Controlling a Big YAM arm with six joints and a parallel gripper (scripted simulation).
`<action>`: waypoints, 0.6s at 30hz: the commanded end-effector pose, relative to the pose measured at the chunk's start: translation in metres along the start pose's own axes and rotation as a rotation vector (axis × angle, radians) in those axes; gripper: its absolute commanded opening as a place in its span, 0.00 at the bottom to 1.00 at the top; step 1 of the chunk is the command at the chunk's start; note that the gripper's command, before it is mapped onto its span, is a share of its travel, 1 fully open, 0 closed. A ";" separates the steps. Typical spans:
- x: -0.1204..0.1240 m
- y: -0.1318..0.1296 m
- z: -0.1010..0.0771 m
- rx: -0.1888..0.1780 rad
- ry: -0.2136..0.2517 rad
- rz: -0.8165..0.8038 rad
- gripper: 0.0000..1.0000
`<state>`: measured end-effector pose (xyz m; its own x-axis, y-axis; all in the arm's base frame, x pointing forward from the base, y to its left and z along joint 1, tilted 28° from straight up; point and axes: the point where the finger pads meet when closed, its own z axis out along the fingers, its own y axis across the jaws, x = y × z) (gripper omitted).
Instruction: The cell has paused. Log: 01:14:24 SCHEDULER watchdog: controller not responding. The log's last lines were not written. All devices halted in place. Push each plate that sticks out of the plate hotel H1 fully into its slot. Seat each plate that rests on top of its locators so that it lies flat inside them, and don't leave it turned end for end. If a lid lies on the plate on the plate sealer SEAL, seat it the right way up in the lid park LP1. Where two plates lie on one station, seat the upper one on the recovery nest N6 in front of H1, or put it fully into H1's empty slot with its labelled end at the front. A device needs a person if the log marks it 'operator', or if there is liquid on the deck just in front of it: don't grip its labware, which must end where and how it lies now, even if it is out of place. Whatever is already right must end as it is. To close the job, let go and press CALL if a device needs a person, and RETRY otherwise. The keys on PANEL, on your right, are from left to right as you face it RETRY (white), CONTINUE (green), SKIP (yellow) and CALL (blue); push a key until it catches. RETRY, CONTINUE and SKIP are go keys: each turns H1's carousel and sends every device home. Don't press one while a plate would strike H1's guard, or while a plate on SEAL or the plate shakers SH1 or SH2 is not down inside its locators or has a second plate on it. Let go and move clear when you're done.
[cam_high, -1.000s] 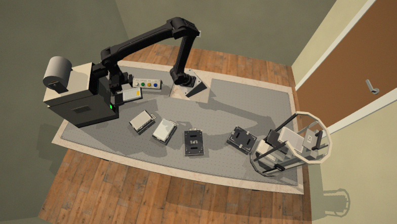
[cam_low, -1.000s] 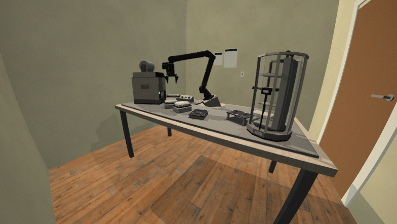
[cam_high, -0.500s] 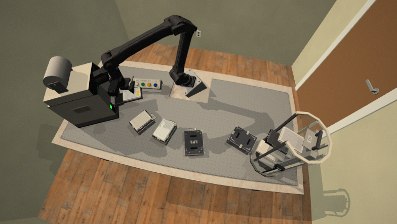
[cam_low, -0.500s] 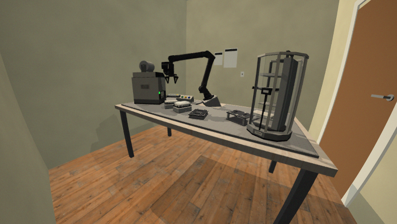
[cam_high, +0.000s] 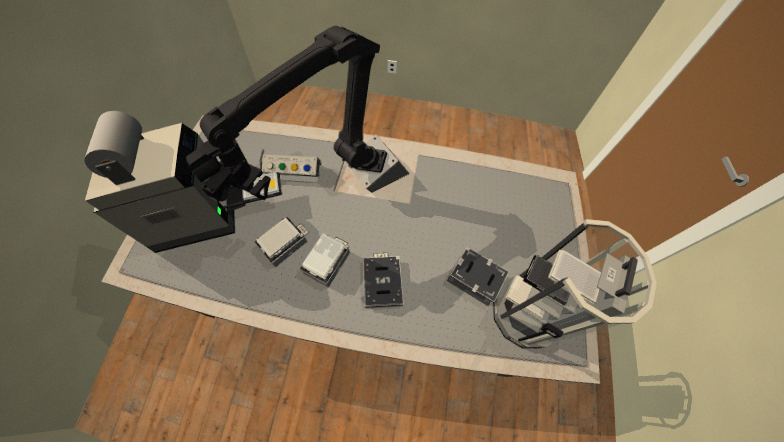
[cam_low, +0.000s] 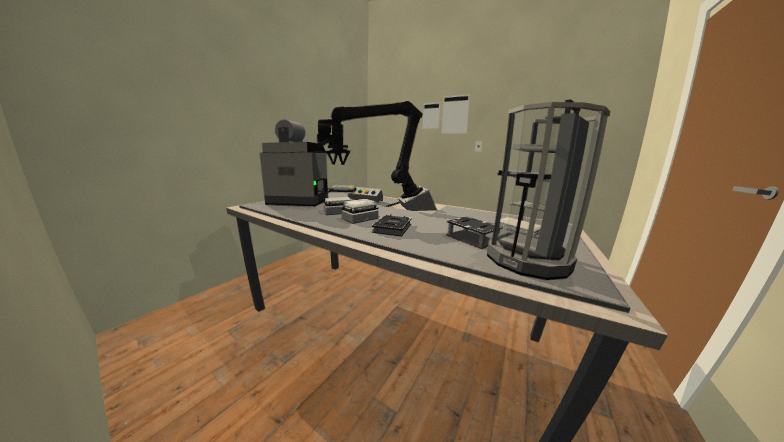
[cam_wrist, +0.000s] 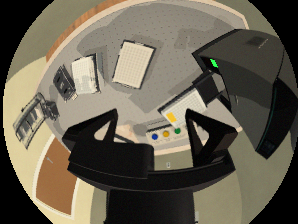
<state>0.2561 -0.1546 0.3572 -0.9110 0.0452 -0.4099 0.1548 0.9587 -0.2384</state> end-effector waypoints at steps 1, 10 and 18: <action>-0.026 0.003 -0.016 0.022 -0.022 0.217 1.00; -0.032 0.010 -0.016 0.018 -0.025 0.432 1.00; -0.043 0.035 -0.015 0.017 -0.022 0.175 1.00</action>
<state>0.2818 -0.1260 0.3582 -0.8476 0.2721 -0.4556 0.3758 0.9140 -0.1532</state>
